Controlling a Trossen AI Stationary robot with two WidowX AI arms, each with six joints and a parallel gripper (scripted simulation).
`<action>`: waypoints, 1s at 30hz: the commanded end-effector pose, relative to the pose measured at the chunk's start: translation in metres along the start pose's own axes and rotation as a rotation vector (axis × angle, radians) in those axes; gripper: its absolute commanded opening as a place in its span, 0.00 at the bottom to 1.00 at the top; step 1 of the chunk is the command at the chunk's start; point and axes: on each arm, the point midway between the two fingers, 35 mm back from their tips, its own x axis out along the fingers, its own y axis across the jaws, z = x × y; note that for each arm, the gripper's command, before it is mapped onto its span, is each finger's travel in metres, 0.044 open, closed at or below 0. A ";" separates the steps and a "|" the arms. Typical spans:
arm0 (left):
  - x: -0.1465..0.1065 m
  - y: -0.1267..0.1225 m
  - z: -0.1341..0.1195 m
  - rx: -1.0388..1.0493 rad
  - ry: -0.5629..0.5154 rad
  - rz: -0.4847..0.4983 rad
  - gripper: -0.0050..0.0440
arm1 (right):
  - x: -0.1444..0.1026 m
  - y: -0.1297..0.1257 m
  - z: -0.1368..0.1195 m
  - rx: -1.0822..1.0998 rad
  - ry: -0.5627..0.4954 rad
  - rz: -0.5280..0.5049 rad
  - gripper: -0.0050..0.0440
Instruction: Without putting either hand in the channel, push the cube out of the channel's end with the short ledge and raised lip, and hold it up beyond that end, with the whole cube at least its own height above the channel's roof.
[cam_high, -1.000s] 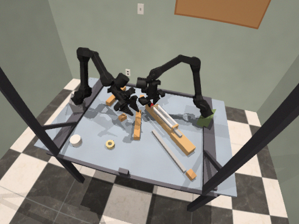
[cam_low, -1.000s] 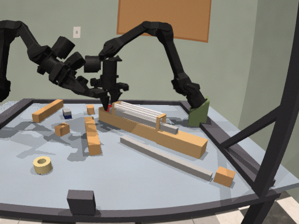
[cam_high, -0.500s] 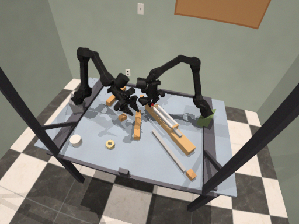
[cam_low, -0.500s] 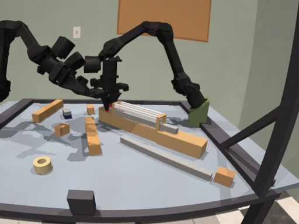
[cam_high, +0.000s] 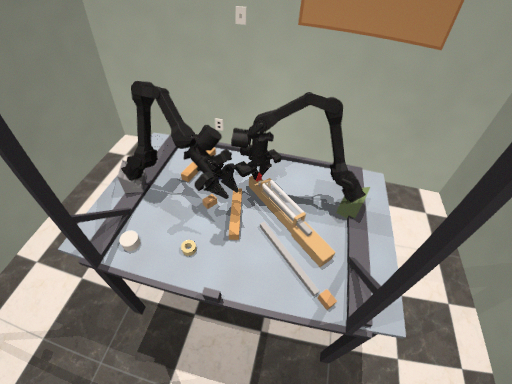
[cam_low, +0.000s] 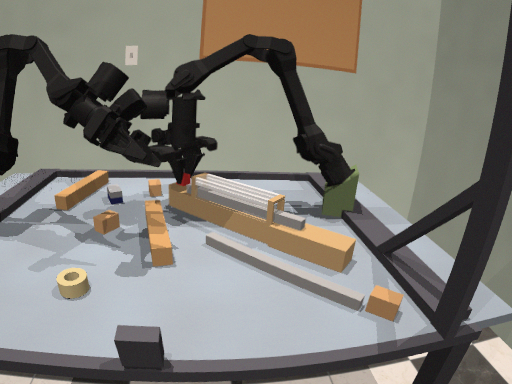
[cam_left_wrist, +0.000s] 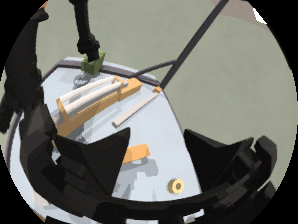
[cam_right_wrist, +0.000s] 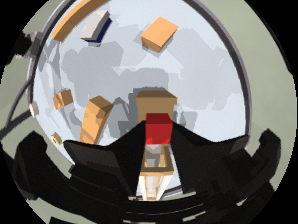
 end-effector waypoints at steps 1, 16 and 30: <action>-0.002 0.000 0.009 -0.003 -0.024 -0.001 0.77 | -0.012 0.002 0.009 0.008 -0.014 0.019 0.10; -0.002 0.000 0.009 -0.003 -0.024 -0.001 0.77 | -0.025 -0.006 -0.006 0.012 -0.016 0.018 0.10; -0.002 0.000 0.009 -0.003 -0.024 -0.001 0.77 | -0.056 -0.028 -0.032 0.013 -0.012 0.015 0.10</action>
